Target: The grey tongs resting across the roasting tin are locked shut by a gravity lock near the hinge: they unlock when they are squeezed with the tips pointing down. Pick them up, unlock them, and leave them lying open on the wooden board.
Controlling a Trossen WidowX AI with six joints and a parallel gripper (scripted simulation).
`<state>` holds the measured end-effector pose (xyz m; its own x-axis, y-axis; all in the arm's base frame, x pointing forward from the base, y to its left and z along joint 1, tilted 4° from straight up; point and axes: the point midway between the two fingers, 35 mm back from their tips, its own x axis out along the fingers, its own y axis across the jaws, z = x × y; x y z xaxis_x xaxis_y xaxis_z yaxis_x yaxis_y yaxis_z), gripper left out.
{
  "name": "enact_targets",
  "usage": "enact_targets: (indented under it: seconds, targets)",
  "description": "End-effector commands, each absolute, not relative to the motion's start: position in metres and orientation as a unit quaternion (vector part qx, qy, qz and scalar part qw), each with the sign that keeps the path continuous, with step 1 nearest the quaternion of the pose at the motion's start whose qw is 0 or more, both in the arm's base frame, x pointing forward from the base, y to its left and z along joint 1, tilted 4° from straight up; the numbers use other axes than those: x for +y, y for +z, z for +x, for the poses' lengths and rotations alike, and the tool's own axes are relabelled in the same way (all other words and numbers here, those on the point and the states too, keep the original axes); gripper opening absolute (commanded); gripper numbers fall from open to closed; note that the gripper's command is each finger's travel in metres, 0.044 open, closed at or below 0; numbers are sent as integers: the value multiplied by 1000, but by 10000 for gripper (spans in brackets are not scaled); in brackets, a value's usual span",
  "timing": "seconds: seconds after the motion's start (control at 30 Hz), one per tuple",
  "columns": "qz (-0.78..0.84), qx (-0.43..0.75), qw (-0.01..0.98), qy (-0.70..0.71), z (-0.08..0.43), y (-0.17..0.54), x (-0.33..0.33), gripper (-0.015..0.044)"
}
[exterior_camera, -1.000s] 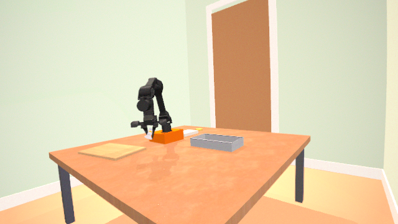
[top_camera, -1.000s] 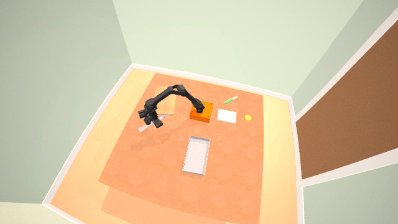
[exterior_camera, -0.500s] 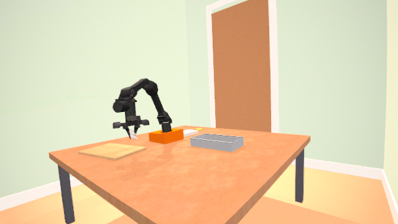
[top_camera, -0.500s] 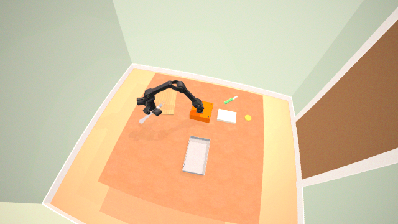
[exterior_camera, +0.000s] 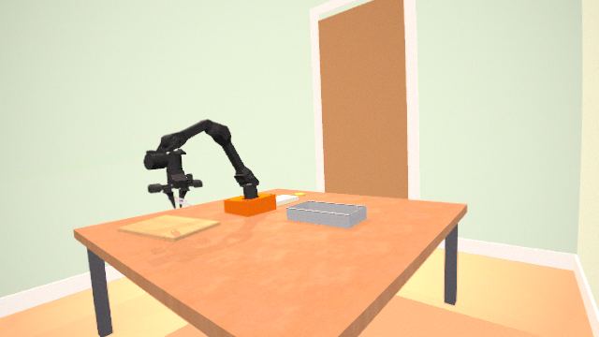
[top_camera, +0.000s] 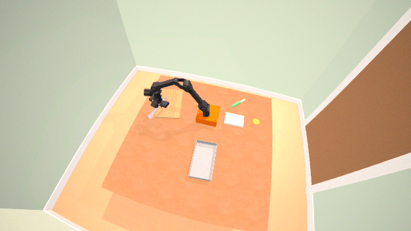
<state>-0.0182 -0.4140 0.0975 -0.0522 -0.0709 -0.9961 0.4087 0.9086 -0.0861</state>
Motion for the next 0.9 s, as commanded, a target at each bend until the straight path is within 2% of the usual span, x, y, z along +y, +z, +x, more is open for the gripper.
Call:
enact_targets:
  seconds: [0.0,0.87]
  targets:
    - [100,707,682,-159,-43,101,-413,-150]
    - [-32,733,679,-17,-209,110,-364,-150]
